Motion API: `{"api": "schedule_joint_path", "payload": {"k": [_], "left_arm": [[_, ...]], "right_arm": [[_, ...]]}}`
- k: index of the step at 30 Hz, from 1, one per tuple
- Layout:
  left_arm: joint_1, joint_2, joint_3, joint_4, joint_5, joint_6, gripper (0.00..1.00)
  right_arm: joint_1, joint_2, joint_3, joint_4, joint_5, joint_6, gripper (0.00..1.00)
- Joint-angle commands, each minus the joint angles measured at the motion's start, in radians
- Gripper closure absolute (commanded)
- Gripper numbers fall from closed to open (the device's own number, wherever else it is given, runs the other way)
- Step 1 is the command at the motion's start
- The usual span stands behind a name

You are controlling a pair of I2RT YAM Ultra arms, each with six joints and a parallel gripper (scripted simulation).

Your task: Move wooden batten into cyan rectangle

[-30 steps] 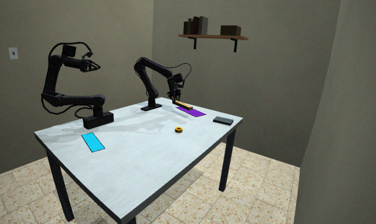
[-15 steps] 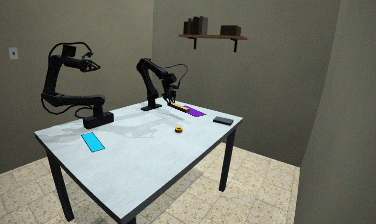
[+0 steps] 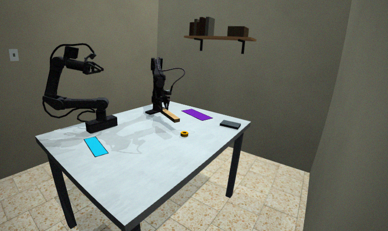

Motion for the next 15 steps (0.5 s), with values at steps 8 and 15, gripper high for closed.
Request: {"api": "schedule_joint_path", "payload": {"k": [8, 15], "left_arm": [[-0.106, 0.054, 0.080, 0.039, -0.032, 0.039, 0.65], [-0.047, 0.011, 0.034, 0.078, 0.095, 0.315, 0.65]], "right_arm": [[-0.011, -0.008, 0.018, -0.002, -0.009, -0.007, 0.00], [-0.011, -0.008, 0.018, -0.002, -0.009, -0.007, 0.00]]}}
